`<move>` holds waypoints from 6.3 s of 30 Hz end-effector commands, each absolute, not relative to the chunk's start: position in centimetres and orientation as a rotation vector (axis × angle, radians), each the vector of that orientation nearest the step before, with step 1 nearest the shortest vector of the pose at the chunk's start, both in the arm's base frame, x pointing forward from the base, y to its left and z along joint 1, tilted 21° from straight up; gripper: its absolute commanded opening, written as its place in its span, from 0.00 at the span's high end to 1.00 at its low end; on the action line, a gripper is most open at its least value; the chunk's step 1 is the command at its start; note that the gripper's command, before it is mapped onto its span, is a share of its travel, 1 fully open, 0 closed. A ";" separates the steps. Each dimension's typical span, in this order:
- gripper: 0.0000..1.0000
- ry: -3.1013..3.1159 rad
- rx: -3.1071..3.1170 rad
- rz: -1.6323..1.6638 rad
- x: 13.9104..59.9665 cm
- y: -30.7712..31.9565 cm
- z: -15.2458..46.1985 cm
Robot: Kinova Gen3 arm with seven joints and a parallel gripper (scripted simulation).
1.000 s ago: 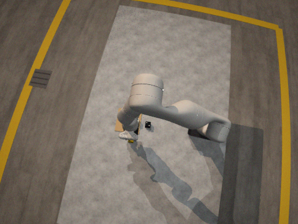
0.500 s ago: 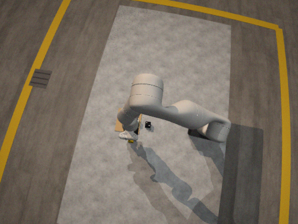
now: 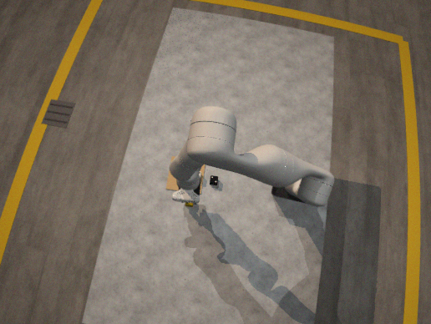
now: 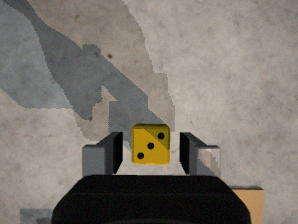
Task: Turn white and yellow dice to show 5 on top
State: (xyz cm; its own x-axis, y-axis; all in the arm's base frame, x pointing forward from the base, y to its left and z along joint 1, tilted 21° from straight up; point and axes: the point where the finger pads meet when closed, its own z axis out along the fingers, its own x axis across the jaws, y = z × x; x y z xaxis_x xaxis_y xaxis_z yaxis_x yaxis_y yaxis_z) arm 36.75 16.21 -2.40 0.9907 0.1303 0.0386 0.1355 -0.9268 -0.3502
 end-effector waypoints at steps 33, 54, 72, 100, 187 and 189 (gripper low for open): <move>0.13 -0.179 -2.776 -0.022 36.9 16.2 -2.4; 0.13 -0.179 -2.776 -0.022 36.9 16.1 -2.5; 0.13 -0.179 -2.776 -0.022 36.9 16.1 -2.5; 0.13 -0.179 -2.776 -0.022 36.9 16.5 -3.3; 0.43 -0.179 -2.776 -0.022 36.9 17.4 -5.8; 0.43 -0.179 -2.776 -0.022 36.9 17.4 -5.8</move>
